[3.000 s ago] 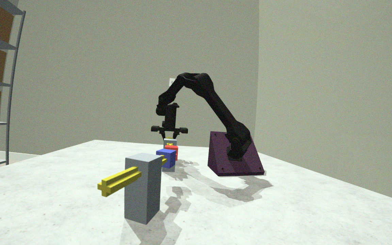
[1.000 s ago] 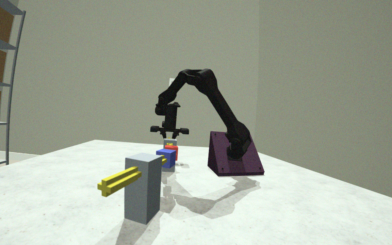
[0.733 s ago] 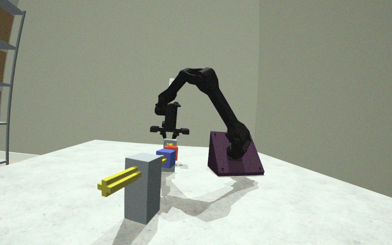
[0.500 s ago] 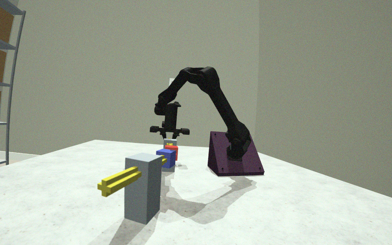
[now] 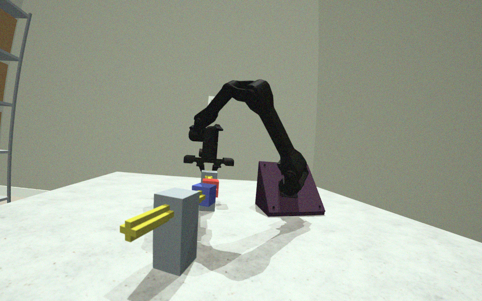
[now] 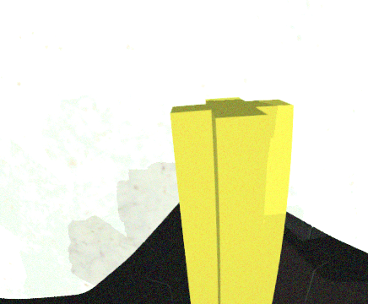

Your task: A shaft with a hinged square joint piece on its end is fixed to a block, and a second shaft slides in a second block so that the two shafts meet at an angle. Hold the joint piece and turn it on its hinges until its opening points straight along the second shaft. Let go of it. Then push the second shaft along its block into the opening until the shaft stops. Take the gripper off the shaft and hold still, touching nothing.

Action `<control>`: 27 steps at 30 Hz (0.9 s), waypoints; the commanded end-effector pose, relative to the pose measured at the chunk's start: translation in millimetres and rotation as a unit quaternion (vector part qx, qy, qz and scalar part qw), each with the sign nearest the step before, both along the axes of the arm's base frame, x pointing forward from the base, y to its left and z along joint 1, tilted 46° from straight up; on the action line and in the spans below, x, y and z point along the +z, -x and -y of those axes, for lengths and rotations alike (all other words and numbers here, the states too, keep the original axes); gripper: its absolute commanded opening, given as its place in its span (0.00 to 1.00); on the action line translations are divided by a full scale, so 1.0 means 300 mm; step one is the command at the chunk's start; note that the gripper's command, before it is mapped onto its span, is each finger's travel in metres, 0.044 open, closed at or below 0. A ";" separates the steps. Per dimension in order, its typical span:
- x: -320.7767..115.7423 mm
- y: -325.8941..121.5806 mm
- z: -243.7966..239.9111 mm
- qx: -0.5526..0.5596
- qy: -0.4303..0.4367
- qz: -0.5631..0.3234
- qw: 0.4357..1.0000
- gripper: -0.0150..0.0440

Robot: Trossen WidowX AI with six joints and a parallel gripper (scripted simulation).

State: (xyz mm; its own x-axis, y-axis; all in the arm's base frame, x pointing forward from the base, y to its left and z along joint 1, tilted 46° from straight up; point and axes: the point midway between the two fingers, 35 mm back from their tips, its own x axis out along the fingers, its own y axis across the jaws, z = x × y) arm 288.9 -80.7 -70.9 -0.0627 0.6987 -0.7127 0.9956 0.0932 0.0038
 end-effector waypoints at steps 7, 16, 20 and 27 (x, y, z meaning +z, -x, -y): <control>0.037 0.004 -0.041 -0.002 -0.005 0.000 1.000 0.25; 0.035 0.003 -0.036 0.000 0.000 0.000 1.000 0.25; 0.035 0.003 -0.036 0.000 0.000 0.000 1.000 0.25; 0.035 0.003 -0.036 0.000 0.000 0.000 1.000 0.37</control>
